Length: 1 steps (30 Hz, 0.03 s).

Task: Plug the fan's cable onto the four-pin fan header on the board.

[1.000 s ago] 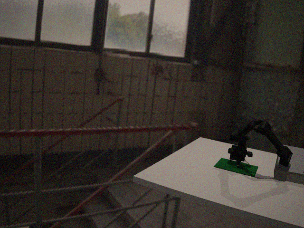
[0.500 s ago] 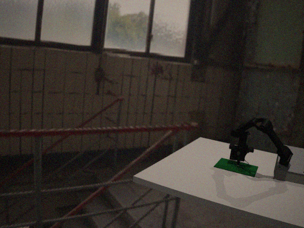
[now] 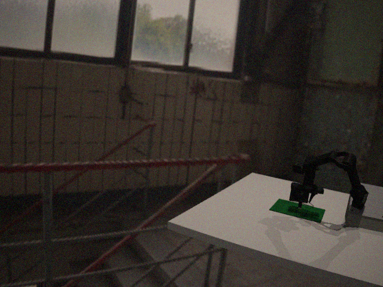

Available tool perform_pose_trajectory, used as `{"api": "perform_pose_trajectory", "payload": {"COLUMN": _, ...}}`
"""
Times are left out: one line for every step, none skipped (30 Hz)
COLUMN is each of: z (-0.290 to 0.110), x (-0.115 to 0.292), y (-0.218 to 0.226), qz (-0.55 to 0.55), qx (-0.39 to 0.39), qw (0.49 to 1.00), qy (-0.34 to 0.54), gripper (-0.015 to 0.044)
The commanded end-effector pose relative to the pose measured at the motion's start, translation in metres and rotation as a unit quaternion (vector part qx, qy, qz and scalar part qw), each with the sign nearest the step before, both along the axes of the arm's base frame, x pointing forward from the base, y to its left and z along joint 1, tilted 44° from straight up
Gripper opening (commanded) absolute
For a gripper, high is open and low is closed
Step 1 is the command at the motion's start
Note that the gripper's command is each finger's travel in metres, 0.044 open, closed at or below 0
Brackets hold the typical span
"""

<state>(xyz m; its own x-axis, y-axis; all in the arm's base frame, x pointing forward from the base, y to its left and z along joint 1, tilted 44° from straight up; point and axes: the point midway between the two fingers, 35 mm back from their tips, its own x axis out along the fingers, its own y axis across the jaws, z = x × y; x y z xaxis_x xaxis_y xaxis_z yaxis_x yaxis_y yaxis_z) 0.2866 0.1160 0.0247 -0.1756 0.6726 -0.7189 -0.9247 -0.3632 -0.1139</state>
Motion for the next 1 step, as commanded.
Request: {"api": "perform_pose_trajectory", "payload": {"z": 0.0096, "x": -0.0139, "y": 0.0085, "qz": -0.005, "qx": 0.001, "qw": 1.000, "qy": 0.005, "gripper": 0.0260}}
